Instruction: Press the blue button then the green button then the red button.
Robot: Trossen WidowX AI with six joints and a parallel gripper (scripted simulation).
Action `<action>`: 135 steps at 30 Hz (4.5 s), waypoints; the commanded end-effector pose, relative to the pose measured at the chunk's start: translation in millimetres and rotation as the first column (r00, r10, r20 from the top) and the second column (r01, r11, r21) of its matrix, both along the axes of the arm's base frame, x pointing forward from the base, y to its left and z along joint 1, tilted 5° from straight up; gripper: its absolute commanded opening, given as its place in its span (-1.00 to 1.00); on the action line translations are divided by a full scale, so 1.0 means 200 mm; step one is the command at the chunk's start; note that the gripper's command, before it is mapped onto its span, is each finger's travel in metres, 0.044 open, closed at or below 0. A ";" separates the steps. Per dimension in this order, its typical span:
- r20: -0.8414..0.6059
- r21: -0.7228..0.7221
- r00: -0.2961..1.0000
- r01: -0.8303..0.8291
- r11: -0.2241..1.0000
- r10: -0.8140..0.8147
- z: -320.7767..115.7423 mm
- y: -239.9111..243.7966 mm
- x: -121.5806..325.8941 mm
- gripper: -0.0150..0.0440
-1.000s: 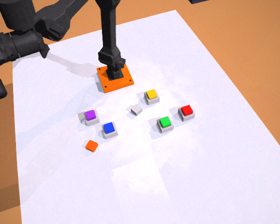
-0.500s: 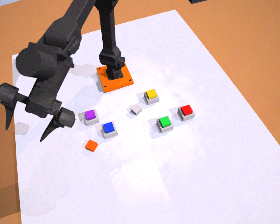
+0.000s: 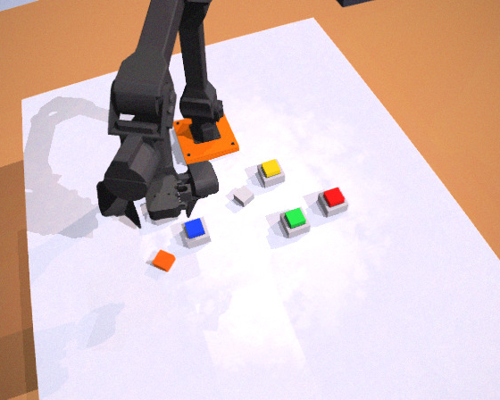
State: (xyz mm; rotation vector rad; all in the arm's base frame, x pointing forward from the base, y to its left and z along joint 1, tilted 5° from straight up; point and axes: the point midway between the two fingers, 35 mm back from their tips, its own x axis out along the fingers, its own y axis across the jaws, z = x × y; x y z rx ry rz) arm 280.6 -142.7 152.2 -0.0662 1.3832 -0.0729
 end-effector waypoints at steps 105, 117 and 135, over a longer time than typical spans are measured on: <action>-0.152 0.159 0.988 -0.012 0.987 0.037 -0.06 0.24 -0.11 -0.42; -0.147 0.172 0.988 -0.013 0.985 0.039 0.02 1.07 0.13 -0.42; -0.147 0.176 0.988 -0.013 0.984 0.039 -0.28 1.22 0.13 -0.42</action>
